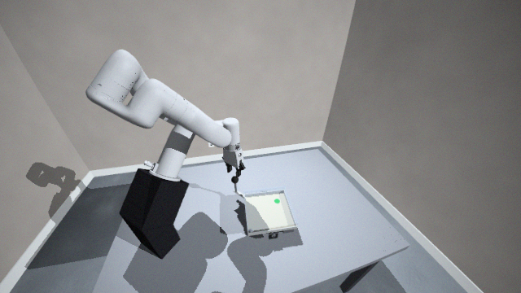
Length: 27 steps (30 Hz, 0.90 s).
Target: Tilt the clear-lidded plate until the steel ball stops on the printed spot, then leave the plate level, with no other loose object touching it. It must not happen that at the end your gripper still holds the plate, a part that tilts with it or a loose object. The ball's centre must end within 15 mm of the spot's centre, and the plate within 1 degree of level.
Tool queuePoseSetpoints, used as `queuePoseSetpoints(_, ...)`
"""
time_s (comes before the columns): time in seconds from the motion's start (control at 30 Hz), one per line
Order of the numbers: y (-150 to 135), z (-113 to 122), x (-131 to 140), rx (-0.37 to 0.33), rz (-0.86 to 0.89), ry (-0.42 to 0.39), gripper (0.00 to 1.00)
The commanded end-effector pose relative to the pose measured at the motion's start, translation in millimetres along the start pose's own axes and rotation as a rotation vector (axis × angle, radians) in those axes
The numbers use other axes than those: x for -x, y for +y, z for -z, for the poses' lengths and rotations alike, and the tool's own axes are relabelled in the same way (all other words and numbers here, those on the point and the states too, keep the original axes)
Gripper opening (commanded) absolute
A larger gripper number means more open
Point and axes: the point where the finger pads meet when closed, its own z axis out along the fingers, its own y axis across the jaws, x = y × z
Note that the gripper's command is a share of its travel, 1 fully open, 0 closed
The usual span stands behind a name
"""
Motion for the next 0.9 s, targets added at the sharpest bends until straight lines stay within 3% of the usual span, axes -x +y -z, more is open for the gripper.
queuePoseSetpoints(0.0,-1,-1,0,-0.002,0.000,0.000,0.61)
queuePoseSetpoints(0.87,-1,-21,1,-0.002,0.000,0.000,0.61)
